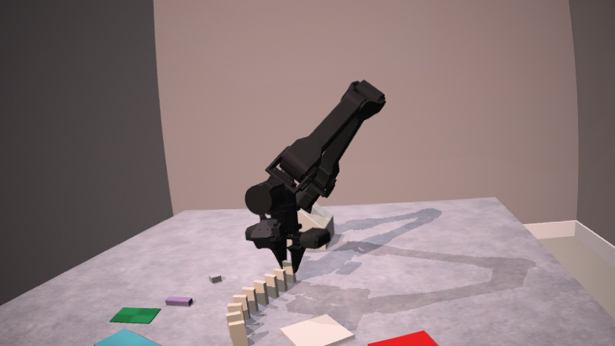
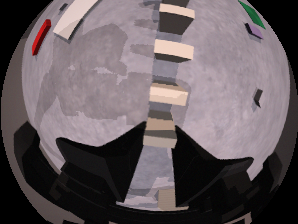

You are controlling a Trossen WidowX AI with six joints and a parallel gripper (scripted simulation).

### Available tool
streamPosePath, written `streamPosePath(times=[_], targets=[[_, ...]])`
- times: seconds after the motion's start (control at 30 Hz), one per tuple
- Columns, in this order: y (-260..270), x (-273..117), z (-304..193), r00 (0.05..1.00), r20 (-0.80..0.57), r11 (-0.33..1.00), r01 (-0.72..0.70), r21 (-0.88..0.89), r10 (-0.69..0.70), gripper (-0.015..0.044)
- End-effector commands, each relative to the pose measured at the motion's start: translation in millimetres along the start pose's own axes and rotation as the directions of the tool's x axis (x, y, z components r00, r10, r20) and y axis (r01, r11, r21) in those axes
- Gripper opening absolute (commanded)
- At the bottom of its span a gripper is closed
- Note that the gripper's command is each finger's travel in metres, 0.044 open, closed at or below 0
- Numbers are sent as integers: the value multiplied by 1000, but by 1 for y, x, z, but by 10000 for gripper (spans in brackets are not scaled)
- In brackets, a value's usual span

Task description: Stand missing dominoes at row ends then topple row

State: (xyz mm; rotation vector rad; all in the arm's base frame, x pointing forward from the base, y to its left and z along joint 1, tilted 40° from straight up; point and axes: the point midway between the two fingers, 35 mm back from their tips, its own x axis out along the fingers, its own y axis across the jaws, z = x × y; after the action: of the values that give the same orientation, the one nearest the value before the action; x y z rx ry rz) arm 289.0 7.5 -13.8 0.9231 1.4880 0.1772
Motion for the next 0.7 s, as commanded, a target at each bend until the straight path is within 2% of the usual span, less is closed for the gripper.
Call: streamPosePath(times=[0.0,0.1,0.53,0.67], targets=[[0,2,-2,1000,-5,1000,-5,6,5,107],[0,2,-2,1000,-5,1000,-5,6,5,107],[0,2,-2,1000,-5,1000,-5,6,5,440],[0,-8,1,1000,-3,1000,-2,6,2,440]])
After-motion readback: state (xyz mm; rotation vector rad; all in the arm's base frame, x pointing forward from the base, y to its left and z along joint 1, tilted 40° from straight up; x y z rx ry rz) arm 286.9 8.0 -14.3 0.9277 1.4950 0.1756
